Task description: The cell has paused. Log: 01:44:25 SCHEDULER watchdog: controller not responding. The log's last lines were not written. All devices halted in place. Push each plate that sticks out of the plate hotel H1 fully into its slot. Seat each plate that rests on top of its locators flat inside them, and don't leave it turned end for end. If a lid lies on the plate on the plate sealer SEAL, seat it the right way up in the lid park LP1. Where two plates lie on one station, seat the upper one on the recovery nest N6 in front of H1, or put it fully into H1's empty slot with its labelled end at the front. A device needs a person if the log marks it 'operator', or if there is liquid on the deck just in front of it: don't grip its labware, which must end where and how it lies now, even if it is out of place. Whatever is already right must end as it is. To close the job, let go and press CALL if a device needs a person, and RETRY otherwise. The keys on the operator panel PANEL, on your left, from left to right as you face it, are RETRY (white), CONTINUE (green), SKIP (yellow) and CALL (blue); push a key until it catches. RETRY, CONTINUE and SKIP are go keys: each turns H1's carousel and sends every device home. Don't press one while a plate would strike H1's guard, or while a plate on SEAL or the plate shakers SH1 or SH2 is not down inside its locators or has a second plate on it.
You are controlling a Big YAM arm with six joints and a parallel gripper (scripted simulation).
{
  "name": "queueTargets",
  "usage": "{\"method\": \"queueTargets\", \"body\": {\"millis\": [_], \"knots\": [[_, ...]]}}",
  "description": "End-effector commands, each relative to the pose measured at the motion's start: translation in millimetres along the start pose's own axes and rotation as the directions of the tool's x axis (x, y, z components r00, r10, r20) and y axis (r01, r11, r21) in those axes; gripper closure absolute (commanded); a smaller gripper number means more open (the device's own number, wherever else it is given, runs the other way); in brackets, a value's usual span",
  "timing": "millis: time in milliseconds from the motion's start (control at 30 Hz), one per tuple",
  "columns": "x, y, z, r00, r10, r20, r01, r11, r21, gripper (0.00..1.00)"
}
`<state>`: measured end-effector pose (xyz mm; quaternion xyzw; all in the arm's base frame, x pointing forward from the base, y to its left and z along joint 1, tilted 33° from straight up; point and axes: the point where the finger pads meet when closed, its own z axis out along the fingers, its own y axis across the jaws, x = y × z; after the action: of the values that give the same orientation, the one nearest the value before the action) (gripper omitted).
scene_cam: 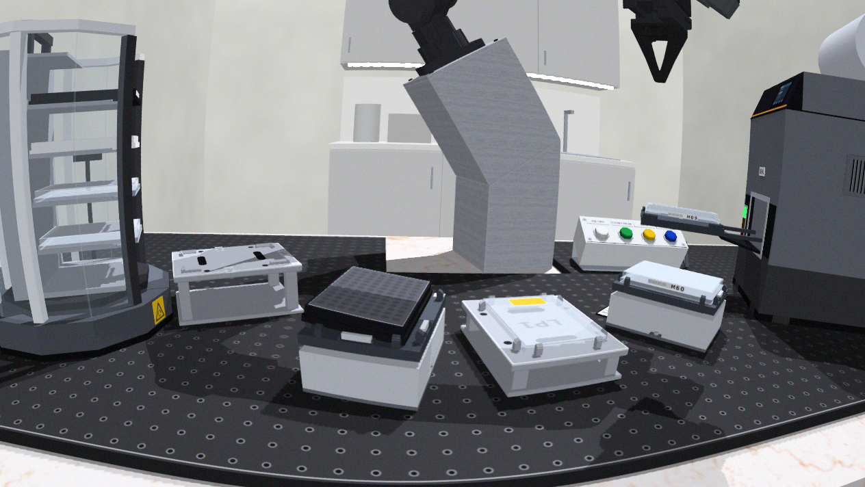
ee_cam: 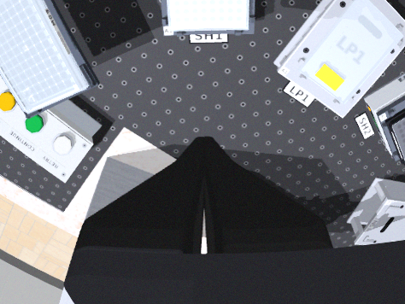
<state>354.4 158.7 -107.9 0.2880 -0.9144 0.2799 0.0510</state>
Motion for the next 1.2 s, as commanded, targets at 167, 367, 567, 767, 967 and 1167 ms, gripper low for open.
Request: {"method": "queueTargets", "body": {"millis": [167, 367, 567, 767, 967, 1167], "knots": [[-28, 30, -14.5, 0.999, 0.024, 0.039, -0.024, 1.0, -0.001, 1.0], [-28, 50, -14.5, 0.991, -0.127, 0.046, 0.127, 0.992, 0.003, 1.0], [-25, 64, -13.4, 0.965, -0.258, 0.045, 0.258, 0.966, 0.008, 1.0], [-24, 85, -14.3, 0.936, -0.348, 0.049, 0.347, 0.938, 0.012, 1.0], [-21, 102, -14.2, 0.944, -0.328, 0.047, 0.328, 0.945, 0.01, 1.0], [-17, 118, -14.0, 0.943, -0.33, 0.043, 0.33, 0.944, 0.009, 1.0]]}}
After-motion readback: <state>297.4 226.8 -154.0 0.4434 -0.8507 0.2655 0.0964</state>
